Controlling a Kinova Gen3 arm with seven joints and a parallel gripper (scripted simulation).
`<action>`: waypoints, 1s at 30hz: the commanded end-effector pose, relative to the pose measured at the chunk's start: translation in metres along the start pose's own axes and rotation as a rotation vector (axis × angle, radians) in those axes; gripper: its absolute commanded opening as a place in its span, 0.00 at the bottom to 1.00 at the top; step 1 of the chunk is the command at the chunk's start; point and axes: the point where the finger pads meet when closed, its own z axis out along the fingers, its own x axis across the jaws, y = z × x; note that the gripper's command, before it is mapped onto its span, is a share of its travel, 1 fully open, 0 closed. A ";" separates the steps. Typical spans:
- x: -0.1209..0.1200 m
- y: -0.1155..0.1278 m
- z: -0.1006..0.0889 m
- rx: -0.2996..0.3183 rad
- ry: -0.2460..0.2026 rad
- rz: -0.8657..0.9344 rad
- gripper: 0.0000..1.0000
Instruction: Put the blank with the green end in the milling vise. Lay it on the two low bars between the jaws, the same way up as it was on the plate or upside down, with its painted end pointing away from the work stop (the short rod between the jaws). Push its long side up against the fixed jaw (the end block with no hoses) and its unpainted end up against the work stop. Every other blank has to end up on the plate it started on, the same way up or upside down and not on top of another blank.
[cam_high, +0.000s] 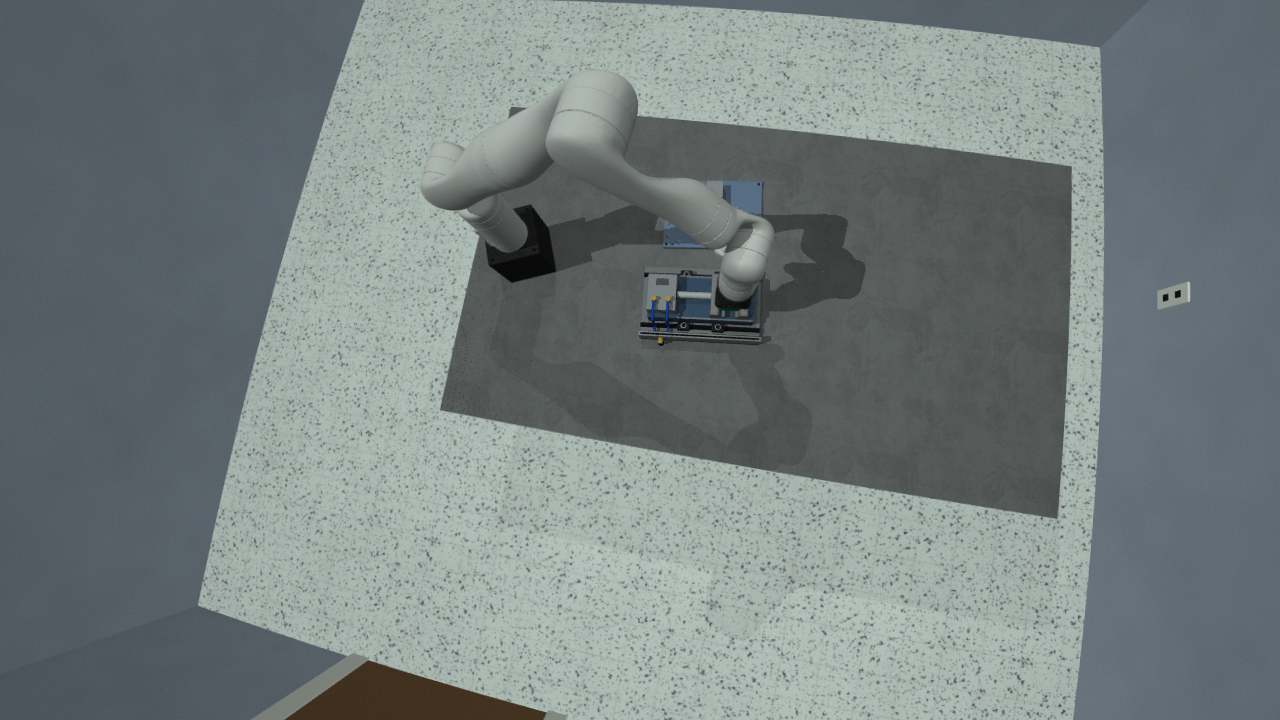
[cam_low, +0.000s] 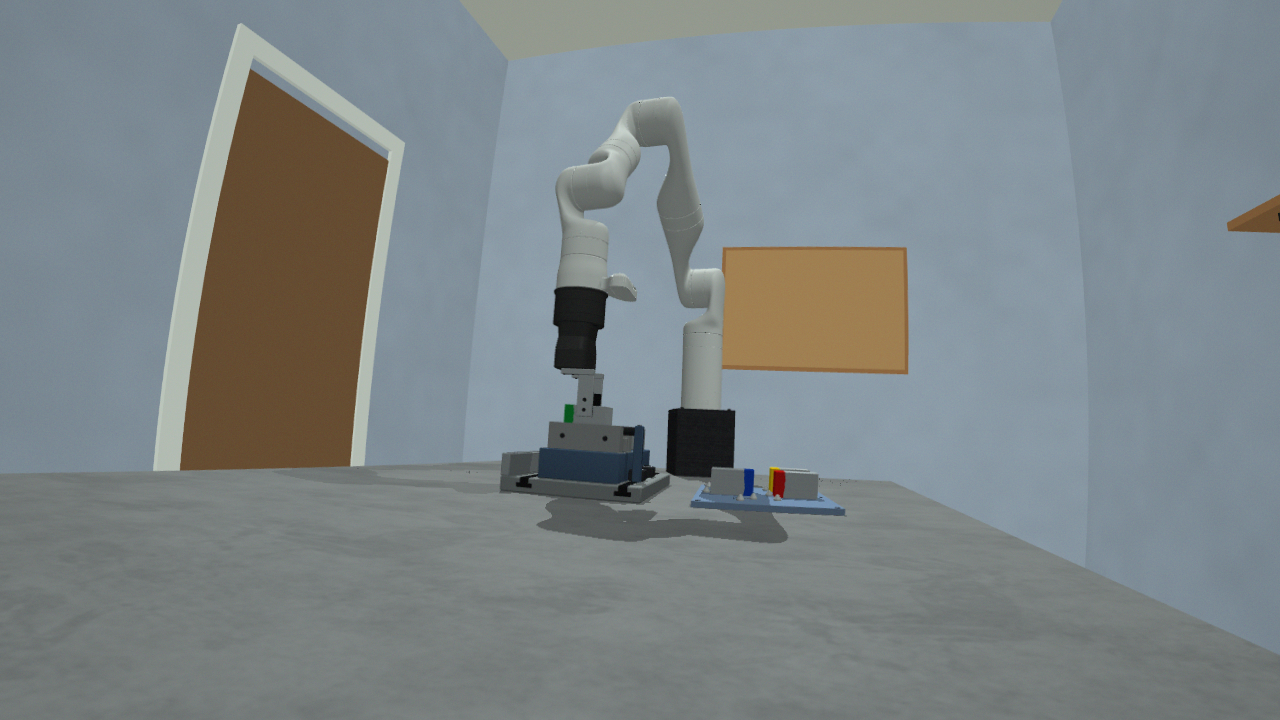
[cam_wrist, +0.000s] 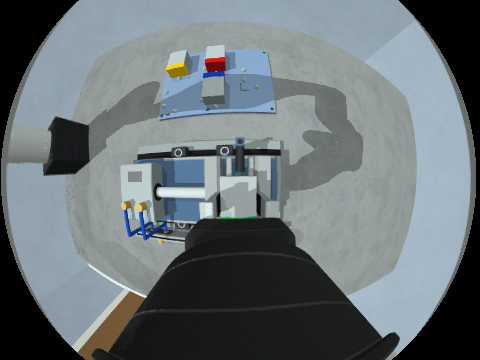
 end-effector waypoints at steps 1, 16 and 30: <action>0.001 0.000 -0.001 0.000 0.002 0.000 0.00; 0.001 0.000 0.001 0.000 0.002 0.000 0.00; 0.001 -0.002 0.001 0.000 0.002 0.000 0.00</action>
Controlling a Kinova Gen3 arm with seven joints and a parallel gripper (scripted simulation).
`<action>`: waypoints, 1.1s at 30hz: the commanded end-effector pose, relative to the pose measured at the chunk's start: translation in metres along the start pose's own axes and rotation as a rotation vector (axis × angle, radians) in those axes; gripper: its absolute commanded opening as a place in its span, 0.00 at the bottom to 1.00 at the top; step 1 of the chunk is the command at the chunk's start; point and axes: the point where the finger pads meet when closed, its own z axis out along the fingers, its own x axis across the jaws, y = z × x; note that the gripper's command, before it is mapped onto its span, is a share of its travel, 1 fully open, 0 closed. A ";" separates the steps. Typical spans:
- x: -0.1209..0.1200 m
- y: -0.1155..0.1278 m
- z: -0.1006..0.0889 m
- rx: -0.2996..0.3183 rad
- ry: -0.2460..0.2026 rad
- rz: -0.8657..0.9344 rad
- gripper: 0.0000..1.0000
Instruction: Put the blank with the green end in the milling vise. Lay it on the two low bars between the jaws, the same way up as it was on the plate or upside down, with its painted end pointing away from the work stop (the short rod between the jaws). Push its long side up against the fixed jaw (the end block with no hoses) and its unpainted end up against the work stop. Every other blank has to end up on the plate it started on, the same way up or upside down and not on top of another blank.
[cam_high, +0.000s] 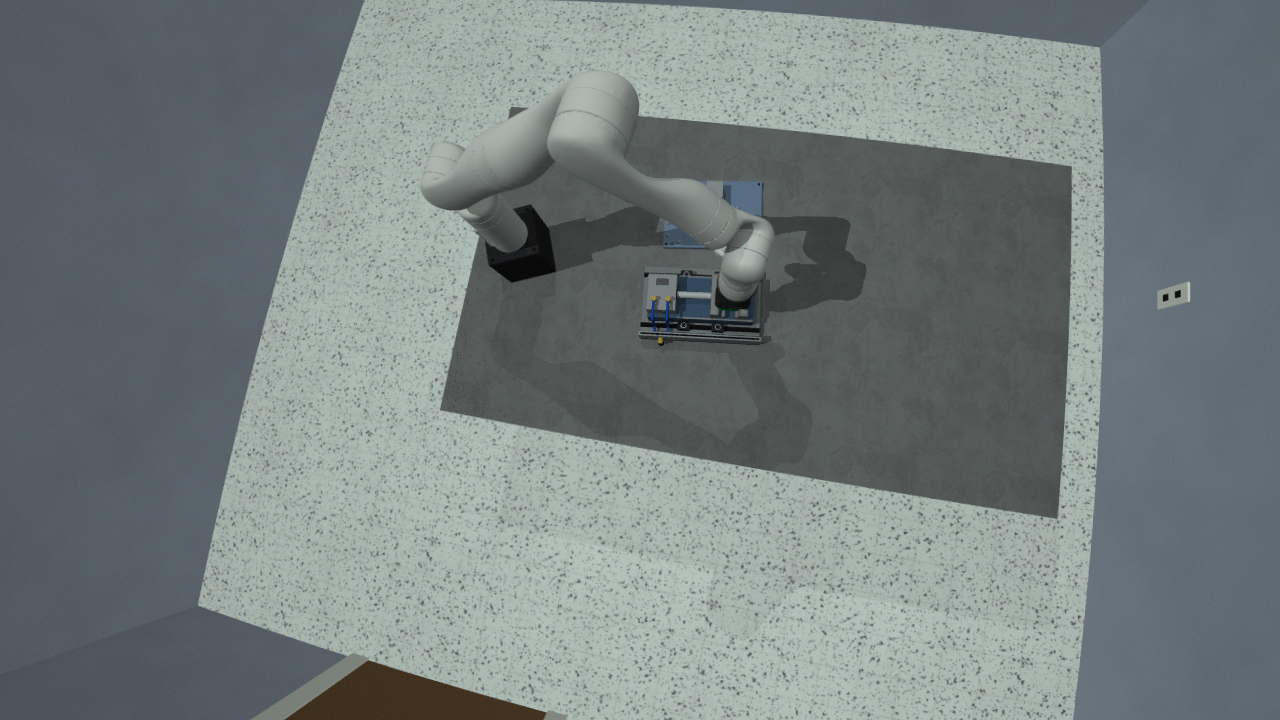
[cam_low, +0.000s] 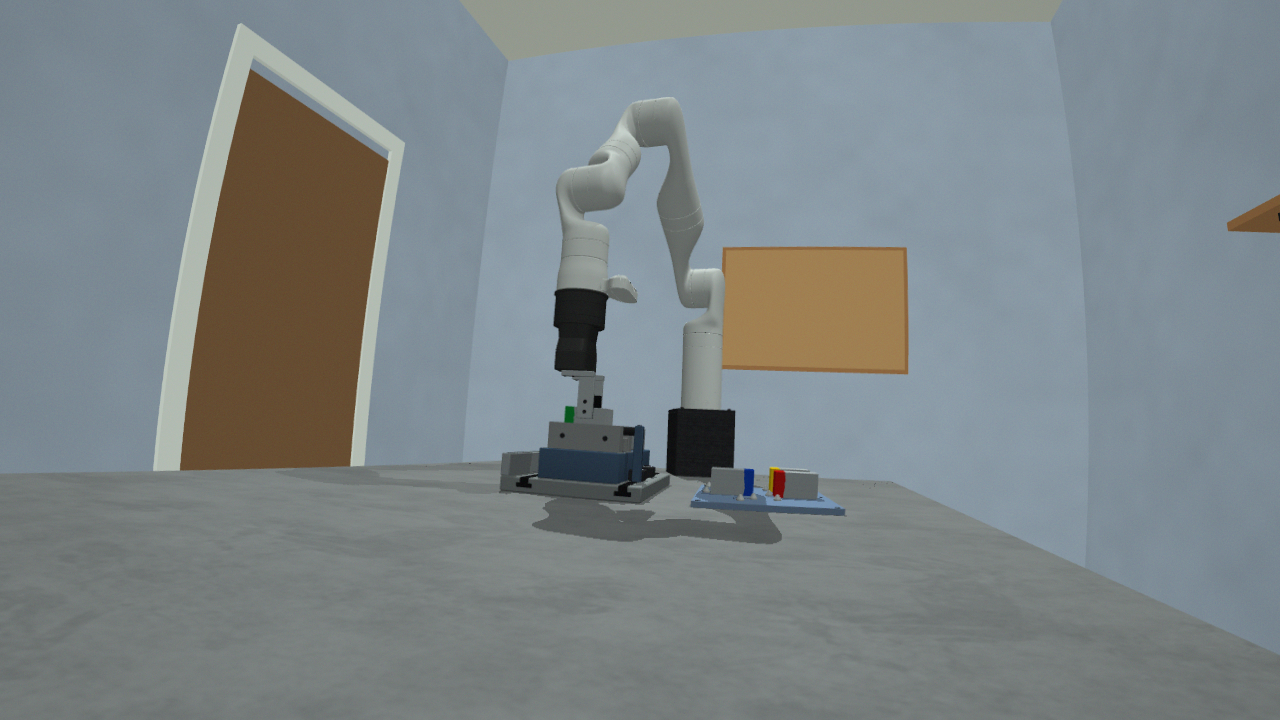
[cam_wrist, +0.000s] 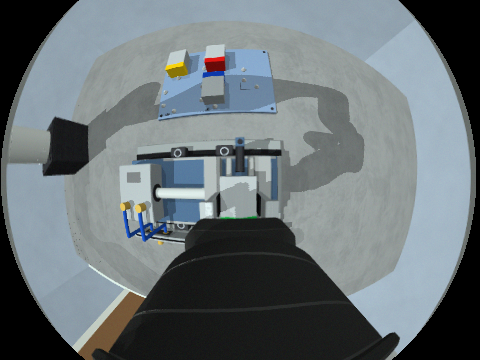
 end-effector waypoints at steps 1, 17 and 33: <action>0.001 -0.001 -0.001 0.000 0.003 -0.001 0.00; 0.003 -0.004 -0.001 0.000 0.002 -0.001 0.00; 0.003 -0.006 -0.001 -0.001 0.002 0.000 0.00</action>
